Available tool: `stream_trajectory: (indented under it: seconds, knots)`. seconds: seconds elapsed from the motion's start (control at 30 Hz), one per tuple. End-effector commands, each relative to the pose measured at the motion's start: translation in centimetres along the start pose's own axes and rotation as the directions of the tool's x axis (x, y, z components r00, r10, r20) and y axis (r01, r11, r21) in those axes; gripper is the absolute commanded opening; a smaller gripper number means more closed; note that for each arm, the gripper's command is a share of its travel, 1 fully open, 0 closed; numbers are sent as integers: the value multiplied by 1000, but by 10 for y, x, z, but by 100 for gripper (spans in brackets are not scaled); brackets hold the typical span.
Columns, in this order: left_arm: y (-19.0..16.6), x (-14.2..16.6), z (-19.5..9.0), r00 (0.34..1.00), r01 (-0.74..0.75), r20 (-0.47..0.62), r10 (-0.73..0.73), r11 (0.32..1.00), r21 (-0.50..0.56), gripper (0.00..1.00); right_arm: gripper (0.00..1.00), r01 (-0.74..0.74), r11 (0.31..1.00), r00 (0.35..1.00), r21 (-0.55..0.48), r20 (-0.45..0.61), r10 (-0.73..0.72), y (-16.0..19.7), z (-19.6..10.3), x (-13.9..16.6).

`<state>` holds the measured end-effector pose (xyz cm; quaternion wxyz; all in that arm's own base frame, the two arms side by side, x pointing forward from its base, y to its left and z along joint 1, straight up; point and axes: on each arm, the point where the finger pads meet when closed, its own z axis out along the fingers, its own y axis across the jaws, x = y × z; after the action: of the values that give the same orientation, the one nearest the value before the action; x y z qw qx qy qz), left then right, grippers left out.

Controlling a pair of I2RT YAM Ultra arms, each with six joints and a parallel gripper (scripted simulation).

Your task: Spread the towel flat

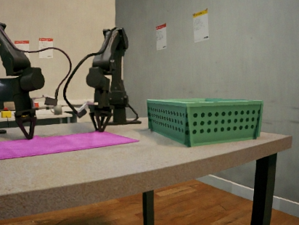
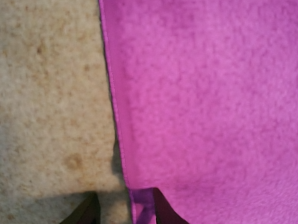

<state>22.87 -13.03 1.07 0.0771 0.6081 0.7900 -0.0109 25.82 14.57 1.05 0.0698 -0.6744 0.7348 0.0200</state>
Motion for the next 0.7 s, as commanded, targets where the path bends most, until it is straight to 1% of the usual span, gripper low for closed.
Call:
stream_trajectory:
  seconds: [0.0, 0.03, 0.13, 0.17, 0.2, 0.23, 0.37, 0.4, 0.47, 0.5, 0.57, 0.6, 0.67]
  knots:
    - [-5, -1, 8, 1000, -1, -3, 1, 1000, 12, 34, 34, 3, 1000, 1000, -1, 7, -3, -1, 10, 2]
    - [17, -8, 3, 1000, 3, 27, -2, 1000, -16, 34, 34, 3, 999, 1000, 33, 30, -4, -33, 5, -5]
    - [17, -8, 3, 1000, 3, 27, -2, 1000, -16, 34, 34, 3, 999, 1000, 33, 30, -4, -33, 5, -5]
    - [4, 4, 12, 1000, 1, -7, -1, 1000, 12, 34, 34, 3, 999, 1000, 38, 21, -4, -34, 5, -4]
    - [3, 3, 12, 1000, -6, -7, 6, 1000, 12, 34, 34, 10, 999, 1000, 36, 21, -11, -32, 5, -5]
    - [3, 3, 12, 1000, -6, -7, 6, 1000, 12, 34, 34, 15, 1000, 1000, 9, 7, -15, -21, 12, -1]
    - [3, 3, 12, 1000, -6, -7, 6, 1000, 12, 34, 34, 15, 1000, 1000, 6, 6, -15, -20, 13, 0]
    - [3, 3, 12, 1000, -6, -7, 6, 1000, 12, 27, 34, 15, 1000, 1000, 6, 6, -15, -20, 13, 0]
    - [1, 4, 12, 1000, -5, -12, 6, 1000, 19, 27, 34, 15, 1000, 1000, 6, 6, -15, -20, 13, 0]
    - [16, -4, 7, 1000, 3, 15, -3, 1000, -9, 19, 24, 15, 1000, 1000, 6, 6, -15, -20, 13, 0]
    - [10, -1, 7, 1000, 0, 0, 0, 1000, 12, 19, 24, 12, 1000, 1000, 4, 8, -13, -19, 13, 0]
    - [17, -3, 5, 1000, 4, 9, -4, 1000, 3, 11, 15, 16, 999, 999, 32, 28, -17, -33, 6, -12]
    - [17, -3, 5, 1000, 4, 9, -4, 1000, 3, 11, 15, 16, 999, 999, 31, 30, -17, -32, 6, -12]
